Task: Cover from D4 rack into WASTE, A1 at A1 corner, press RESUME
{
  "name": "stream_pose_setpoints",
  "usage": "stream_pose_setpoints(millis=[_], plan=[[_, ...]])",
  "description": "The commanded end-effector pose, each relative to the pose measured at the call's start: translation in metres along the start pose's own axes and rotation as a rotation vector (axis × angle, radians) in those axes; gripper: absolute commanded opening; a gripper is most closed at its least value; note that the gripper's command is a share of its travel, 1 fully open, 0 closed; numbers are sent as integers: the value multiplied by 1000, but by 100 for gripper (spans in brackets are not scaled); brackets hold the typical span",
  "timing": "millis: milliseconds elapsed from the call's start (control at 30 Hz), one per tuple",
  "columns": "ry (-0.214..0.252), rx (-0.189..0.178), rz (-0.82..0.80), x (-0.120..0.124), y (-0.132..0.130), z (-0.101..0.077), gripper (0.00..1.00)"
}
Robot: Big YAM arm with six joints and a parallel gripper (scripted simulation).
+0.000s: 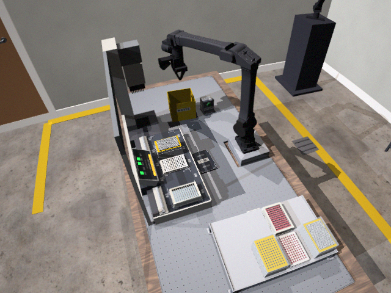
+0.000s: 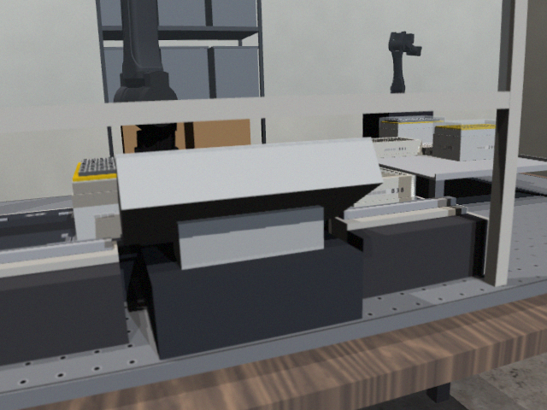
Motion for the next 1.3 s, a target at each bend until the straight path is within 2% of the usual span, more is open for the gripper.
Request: stream_pose_setpoints(millis=[0,233,300,333,400,433,933,1000,1033,1067,1200,1267], plan=[[-28,55,-3,-11,19,-19,0],[-28,54,-2,-12,43,-17,0],[-26,50,-2,-12,42,-16,0],[-11,21,0,-14,37,-2,0],[-20,37,8,-12,32,-9,0],[-28,53,-25,-12,48,-17,0],[-25,43,-13,-14,112,-13,0],[-25,43,-13,-14,112,-13,0],[-26,45,-14,-20,104,-15,0],[-24,42,10,-2,107,-13,0],[-19,38,-11,19,110,-13,0],[-19,38,-11,19,110,-13,0]])
Point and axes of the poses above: the point where the finger pads meet when closed, its own z axis out along the fingers, its own y axis across the jaws, x = y × z, the point moved 5 cm from there along -z, back along the fingers, and after that the axes turned 1 degree about -z, right-handed, at the moved point
